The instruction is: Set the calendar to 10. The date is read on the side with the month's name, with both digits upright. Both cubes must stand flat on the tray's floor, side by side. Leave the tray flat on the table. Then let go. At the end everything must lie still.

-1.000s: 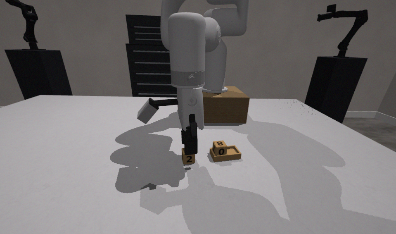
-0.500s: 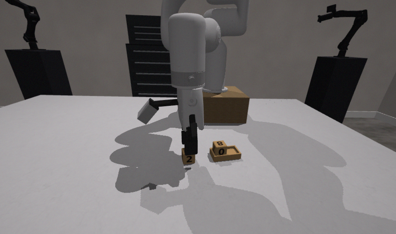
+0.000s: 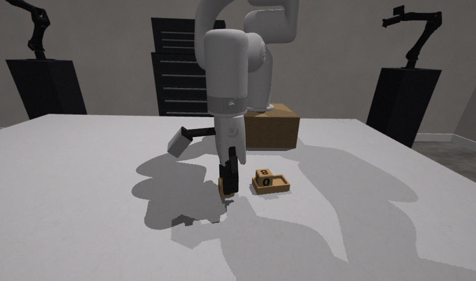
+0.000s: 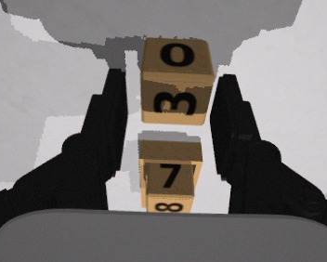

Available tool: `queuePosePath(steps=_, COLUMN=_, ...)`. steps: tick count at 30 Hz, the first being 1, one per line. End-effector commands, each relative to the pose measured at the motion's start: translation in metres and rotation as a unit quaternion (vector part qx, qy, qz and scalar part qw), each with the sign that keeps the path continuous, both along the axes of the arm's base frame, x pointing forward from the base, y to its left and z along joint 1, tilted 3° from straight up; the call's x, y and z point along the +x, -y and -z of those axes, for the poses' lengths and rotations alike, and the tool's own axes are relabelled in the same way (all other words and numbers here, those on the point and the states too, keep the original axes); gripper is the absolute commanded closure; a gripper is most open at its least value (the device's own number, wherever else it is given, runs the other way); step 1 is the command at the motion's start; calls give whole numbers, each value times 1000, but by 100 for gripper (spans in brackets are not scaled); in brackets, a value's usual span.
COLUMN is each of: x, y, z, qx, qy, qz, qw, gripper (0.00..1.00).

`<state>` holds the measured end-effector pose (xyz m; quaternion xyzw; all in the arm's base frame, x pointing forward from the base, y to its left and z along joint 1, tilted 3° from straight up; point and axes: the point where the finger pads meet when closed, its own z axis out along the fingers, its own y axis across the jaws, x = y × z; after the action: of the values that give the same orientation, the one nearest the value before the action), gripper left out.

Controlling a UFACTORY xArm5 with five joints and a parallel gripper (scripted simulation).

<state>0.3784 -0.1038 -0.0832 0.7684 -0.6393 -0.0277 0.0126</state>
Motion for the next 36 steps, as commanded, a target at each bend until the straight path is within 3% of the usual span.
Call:
queuePosePath(steps=1, x=1, y=0, z=4, qx=0, qy=2, qz=0, qw=1000, gripper=51)
queuePosePath(steps=36, x=1, y=0, z=9, qx=0, qy=2, qz=0, qw=1000, gripper=51)
